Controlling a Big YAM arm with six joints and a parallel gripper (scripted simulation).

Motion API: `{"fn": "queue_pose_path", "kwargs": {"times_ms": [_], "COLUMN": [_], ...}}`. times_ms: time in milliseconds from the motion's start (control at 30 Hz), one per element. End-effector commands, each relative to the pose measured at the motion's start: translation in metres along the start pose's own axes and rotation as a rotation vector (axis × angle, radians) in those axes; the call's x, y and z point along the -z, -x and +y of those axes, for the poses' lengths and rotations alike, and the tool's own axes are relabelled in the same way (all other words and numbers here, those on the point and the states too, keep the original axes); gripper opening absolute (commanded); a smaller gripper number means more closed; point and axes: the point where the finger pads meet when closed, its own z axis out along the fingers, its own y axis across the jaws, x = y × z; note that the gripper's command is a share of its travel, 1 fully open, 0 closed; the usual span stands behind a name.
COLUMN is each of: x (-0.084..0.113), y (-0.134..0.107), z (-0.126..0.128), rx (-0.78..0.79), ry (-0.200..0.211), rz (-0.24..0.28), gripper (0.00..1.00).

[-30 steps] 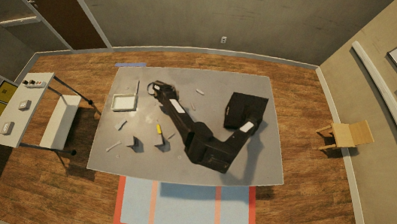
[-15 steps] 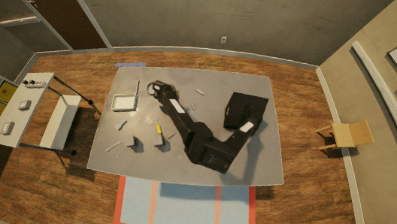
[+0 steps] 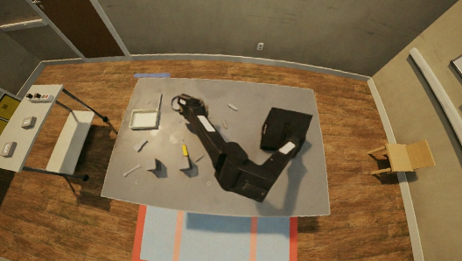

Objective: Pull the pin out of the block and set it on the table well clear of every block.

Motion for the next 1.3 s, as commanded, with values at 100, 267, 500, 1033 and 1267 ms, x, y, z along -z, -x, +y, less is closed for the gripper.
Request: {"fn": "queue_pose_path", "kwargs": {"times_ms": [100,267,500,1033,1267], "x": [-0.018,-0.018,-0.018,-0.019,-0.019], "y": [-0.008,-0.008,-0.014,-0.017,-0.018], "z": [-0.001,-0.001,-0.001,-0.001,-0.001], "rx": [-0.009,-0.009,-0.01,-0.013,-0.013], "ry": [0.008,0.008,0.008,0.011,0.011], "rz": [0.026,0.026,0.028,0.033,0.033], "gripper": [0.0,0.0,0.0,0.0,0.0]}}
